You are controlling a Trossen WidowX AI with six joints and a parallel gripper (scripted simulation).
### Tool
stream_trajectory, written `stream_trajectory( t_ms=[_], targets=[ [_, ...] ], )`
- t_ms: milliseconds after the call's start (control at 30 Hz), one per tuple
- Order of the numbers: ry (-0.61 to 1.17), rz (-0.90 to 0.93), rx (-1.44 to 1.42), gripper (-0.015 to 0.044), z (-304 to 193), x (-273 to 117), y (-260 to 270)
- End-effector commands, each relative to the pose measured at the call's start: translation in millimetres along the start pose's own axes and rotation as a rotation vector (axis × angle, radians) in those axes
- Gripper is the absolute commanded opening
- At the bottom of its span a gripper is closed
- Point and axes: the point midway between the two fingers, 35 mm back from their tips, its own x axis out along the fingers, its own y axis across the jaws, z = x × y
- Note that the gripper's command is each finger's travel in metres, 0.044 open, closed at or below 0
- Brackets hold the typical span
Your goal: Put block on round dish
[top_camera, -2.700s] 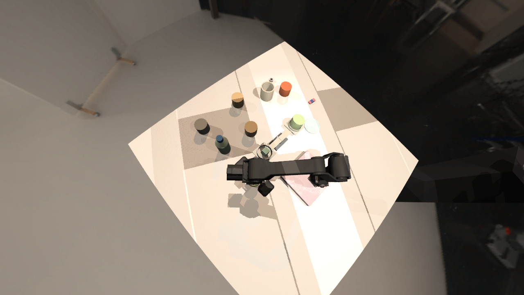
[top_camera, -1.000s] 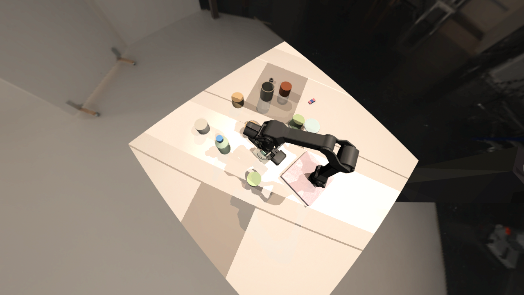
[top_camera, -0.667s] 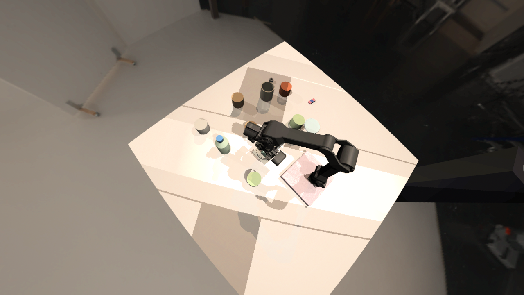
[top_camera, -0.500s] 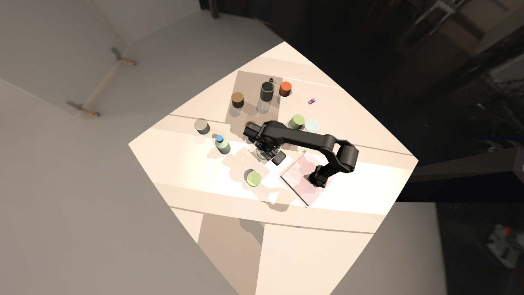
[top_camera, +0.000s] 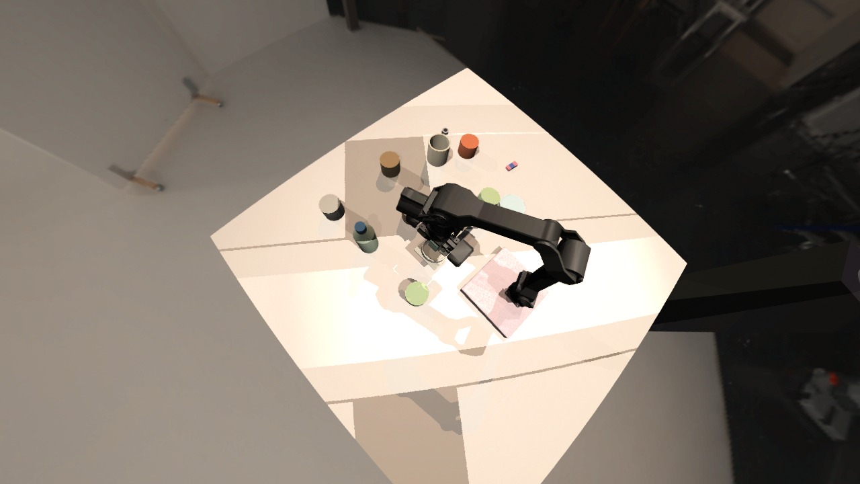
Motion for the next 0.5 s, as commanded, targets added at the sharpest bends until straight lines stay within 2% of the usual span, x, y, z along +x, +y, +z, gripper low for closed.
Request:
stream_trajectory(
  t_ms=[0,167,467],
  targets=[
    [-0.001,0.003,-0.004,0.0000,1,-19,-1],
    [-0.001,0.003,-0.004,0.0000,1,-38,-4],
    [-0.001,0.013,-0.010,0.0000,15,-37,3]
  ],
)
